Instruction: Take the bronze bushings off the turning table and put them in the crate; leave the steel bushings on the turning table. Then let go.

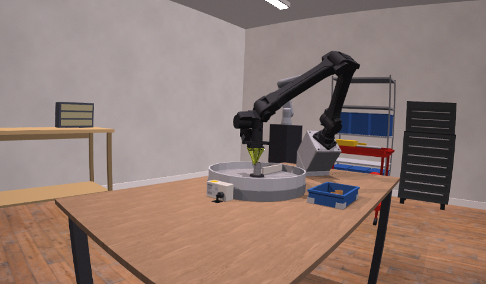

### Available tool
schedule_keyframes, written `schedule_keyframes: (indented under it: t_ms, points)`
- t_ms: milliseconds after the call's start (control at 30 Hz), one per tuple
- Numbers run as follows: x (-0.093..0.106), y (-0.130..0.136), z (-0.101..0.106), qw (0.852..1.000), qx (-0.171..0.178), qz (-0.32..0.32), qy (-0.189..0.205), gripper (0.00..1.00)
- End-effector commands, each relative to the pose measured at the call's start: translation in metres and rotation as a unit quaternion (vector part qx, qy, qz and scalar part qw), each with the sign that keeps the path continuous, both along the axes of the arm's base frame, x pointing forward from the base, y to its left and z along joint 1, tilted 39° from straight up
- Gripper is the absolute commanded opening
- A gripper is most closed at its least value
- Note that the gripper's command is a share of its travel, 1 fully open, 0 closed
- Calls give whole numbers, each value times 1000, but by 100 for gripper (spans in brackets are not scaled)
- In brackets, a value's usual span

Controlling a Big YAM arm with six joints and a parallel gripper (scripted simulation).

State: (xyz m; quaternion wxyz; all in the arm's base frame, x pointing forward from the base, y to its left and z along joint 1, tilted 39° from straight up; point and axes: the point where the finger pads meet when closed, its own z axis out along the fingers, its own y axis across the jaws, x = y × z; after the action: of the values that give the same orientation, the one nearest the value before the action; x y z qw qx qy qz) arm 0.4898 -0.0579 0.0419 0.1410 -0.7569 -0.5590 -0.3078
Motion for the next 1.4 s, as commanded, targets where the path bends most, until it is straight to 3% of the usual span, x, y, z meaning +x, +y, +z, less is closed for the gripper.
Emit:
schedule_keyframes:
  t_ms: [0, 1367]
  points:
    - [7, -1, 17, 1000, -9, -1, -19, 0]
    - [8, 0, 17, 1000, -10, 0, -22, 0]
